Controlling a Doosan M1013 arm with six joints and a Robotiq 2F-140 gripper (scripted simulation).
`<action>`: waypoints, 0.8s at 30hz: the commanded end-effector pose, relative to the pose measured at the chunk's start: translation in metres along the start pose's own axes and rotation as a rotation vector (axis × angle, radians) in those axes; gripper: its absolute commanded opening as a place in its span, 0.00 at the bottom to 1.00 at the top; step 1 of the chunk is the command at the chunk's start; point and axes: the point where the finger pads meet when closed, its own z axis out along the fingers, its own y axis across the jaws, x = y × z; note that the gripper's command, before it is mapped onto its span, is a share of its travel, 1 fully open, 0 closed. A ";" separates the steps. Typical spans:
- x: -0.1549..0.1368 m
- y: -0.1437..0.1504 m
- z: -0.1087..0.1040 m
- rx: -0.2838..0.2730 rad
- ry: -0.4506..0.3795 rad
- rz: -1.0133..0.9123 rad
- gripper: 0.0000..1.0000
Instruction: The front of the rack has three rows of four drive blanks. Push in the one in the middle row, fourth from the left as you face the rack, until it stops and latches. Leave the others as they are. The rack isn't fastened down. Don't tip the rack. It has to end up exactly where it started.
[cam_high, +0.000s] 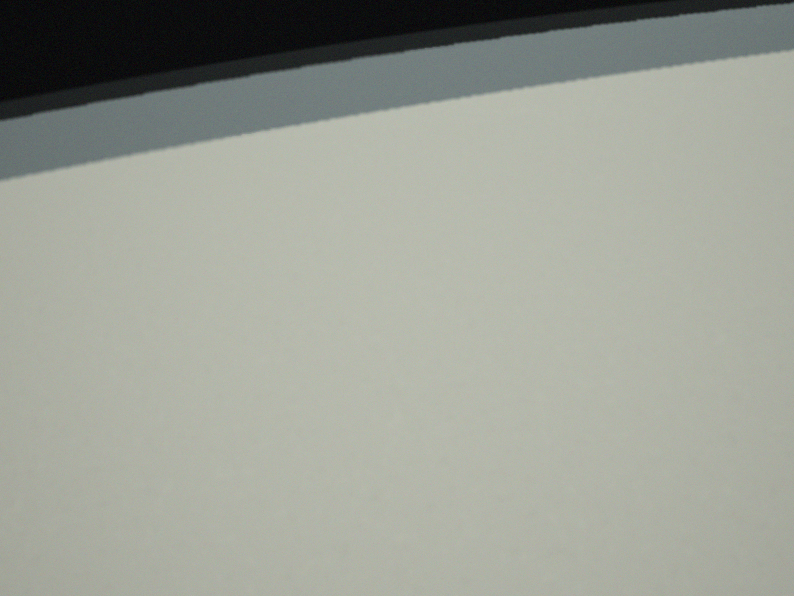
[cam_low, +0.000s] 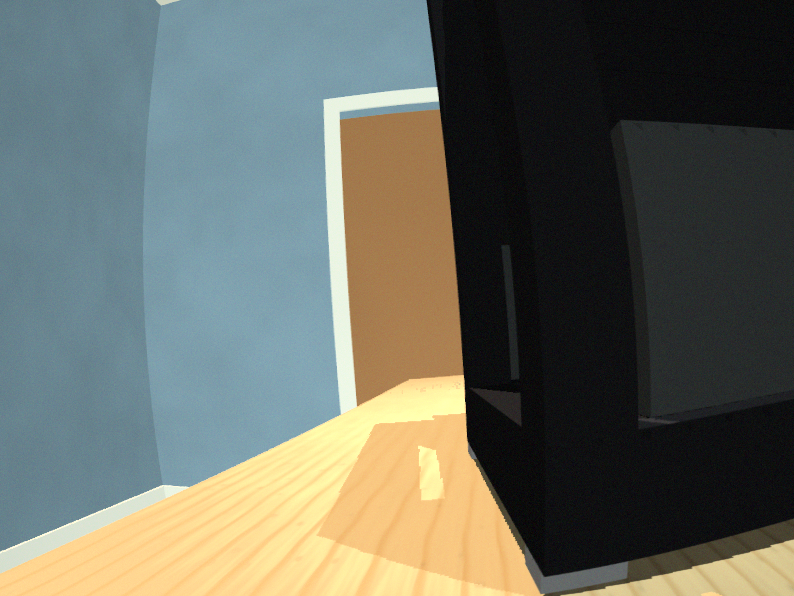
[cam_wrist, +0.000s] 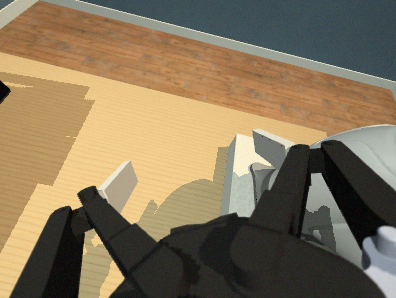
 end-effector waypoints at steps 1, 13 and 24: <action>-0.010 0.004 0.003 -0.019 -0.042 -0.029 1.00; -0.046 0.017 0.010 -0.066 -0.194 -0.122 1.00; -0.099 0.028 0.005 -0.089 -0.432 -0.240 1.00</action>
